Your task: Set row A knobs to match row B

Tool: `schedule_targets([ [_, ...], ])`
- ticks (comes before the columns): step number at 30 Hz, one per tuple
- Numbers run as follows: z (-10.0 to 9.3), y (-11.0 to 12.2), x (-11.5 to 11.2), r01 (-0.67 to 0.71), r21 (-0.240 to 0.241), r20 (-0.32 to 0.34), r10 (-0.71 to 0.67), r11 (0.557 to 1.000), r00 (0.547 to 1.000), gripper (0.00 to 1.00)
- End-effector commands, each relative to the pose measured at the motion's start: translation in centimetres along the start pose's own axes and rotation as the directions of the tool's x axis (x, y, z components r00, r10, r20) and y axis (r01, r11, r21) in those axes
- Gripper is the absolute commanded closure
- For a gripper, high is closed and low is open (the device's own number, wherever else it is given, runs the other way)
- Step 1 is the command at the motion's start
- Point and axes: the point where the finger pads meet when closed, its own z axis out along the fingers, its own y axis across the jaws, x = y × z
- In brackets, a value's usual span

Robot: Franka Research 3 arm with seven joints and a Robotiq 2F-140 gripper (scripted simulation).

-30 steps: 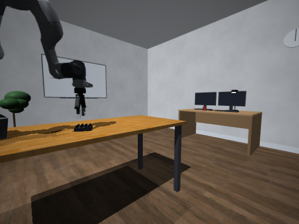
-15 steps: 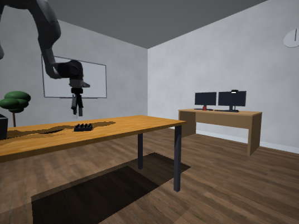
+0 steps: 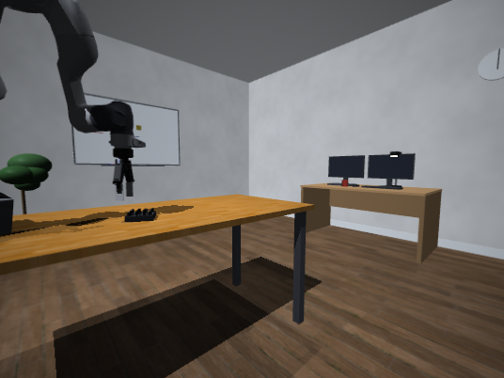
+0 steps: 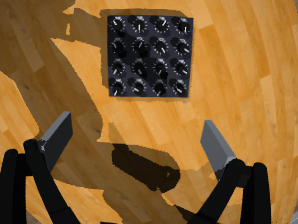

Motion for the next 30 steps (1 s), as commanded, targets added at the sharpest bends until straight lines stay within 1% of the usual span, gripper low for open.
schedule_targets([
  [1, -0.12, -0.21, -0.31, -0.020, 0.005, -0.007, 0.020, 1.000, 1.000, 0.00],
  [30, -0.12, -0.20, -0.59, -0.020, 0.005, -0.007, 0.020, 1.000, 1.000, 0.00],
])
